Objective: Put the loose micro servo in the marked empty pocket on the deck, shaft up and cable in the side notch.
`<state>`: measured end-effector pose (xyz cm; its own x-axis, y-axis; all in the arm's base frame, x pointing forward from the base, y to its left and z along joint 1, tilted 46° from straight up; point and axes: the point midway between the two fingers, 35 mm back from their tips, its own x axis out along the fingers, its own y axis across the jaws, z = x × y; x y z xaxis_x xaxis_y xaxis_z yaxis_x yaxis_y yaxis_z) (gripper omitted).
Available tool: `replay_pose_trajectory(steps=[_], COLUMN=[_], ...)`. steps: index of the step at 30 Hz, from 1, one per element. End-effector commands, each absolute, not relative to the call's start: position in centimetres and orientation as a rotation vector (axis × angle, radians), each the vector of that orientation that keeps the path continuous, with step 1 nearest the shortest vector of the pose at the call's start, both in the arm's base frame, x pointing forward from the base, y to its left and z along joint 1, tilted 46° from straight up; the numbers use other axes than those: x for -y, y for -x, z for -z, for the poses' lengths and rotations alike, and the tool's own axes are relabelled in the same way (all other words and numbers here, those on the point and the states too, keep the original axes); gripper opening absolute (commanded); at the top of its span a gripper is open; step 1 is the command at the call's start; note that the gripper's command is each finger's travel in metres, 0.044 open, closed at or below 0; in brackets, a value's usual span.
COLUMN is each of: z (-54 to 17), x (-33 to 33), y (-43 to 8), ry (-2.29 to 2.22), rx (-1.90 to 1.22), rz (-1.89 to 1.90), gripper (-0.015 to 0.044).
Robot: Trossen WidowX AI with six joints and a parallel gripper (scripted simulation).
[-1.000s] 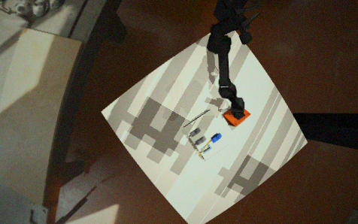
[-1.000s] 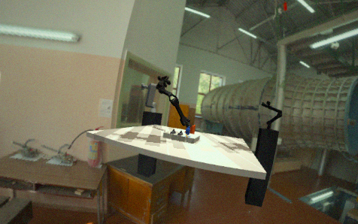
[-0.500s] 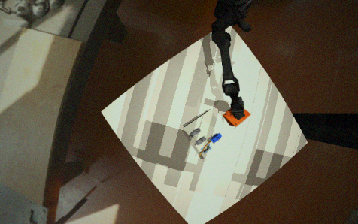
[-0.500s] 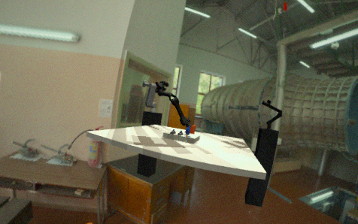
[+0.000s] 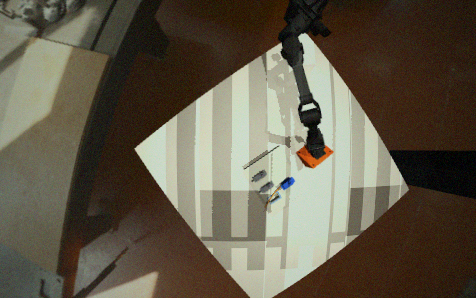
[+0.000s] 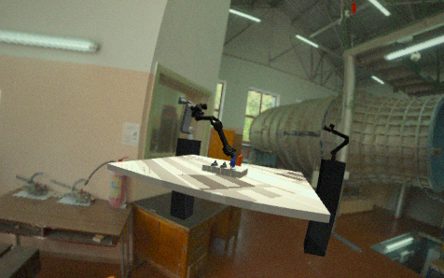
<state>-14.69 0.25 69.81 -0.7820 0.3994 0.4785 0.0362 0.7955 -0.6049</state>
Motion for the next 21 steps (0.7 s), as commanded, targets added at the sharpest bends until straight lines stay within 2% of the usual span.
replay_pose_trajectory(steps=[1, 21], z=[-69.9, -69.7], x=[1.1, 8.8], y=[14.9, 15.1], ry=[0.275, 0.0], rx=[2.4, 2.51], rz=[-0.707, -0.436], gripper=[0.0, 0.0])
